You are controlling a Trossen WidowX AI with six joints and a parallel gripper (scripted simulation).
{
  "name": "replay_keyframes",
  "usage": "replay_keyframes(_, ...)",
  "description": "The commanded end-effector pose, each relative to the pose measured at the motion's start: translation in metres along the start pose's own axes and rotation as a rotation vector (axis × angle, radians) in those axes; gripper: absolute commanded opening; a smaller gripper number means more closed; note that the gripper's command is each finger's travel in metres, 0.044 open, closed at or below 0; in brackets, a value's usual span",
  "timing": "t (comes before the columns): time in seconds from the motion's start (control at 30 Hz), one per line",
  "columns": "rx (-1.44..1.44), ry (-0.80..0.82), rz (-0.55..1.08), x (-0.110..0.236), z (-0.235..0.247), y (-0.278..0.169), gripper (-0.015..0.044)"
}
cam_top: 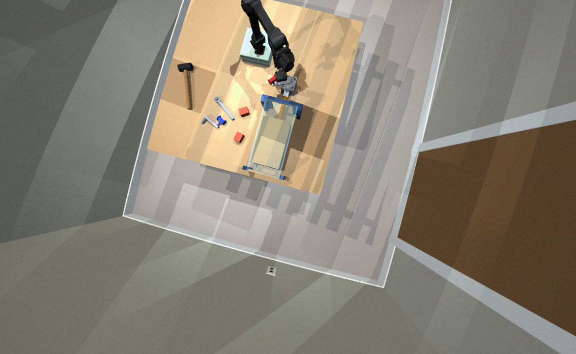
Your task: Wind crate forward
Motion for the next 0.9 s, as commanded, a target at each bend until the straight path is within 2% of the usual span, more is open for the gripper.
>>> replay_keyframes(0.0, -0.001, -0.004, 0.001, 0.0005, -0.0003, -0.0001, 0.0125)
replay_keyframes(0.17, -0.001, -0.004, 0.001, 0.0005, -0.0003, -0.0001, 0.0000)
replay_keyframes(0.87, 0.000, 0.011, -0.013, 0.0002, -0.0001, -0.0001, 0.0000)
Point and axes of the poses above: the point midway between the two fingers, 35 mm back from their tips, its own x axis back along the fingers, its own z axis across the jaws, y = z × x, the point moved 1 cm from there along x, back along the fingers, and after that the axes turned 4 degrees about x, right-handed, at the moved point
